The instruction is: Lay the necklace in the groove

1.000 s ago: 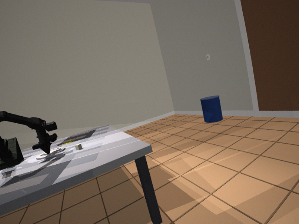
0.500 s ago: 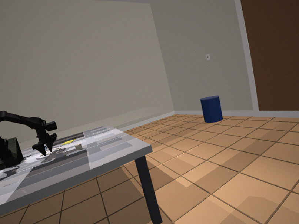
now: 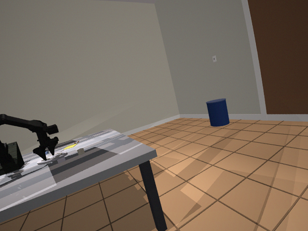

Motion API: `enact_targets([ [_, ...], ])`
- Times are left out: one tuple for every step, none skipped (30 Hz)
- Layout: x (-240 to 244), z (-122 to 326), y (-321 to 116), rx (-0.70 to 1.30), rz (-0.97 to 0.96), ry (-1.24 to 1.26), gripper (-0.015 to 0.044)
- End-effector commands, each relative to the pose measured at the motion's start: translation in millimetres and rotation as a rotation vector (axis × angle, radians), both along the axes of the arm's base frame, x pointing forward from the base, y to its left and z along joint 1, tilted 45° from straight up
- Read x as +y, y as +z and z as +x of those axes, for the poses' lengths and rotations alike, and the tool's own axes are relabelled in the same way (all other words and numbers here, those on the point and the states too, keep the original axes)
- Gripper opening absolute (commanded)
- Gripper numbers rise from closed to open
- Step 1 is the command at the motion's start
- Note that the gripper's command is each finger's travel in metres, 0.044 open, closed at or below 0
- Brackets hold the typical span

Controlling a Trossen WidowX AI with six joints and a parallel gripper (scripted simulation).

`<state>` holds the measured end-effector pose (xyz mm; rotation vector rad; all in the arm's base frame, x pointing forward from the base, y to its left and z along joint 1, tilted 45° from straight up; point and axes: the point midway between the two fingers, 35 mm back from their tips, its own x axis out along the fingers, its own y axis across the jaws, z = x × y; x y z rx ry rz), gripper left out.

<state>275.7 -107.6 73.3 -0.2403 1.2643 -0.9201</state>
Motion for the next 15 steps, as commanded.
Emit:
enact_targets([
  [0, 0, 2, -0.006, -0.004, -0.003, 0.0440],
  [0, 0, 2, -0.006, -0.004, -0.003, 0.0440],
  [0, 0, 2, -0.006, -0.004, -0.003, 0.0440],
  [1, 0, 2, -0.014, -0.004, -0.011, 0.0414],
  [3, 0, 3, -0.039, -0.003, -0.036, 0.0387],
  [7, -1, 5, -0.081, -0.001, -0.078, 0.0361],
  [12, -2, 7, -0.132, 0.000, -0.130, 0.0335],
  [16, -3, 9, -0.183, 0.002, -0.181, 0.0309],
  [21, -4, 12, -0.234, 0.003, -0.233, 0.0282],
  [25, -6, 14, -0.276, 0.003, -0.275, 0.0256],
  [27, -6, 15, -0.301, 0.003, -0.300, 0.0230],
  [28, -6, 15, -0.309, 0.003, -0.308, 0.0204],
  [28, -6, 15, -0.309, 0.003, -0.308, 0.0177],
  [28, -6, 15, -0.309, 0.003, -0.308, 0.0151],
  [28, -6, 15, -0.309, 0.003, -0.308, 0.0125],
])
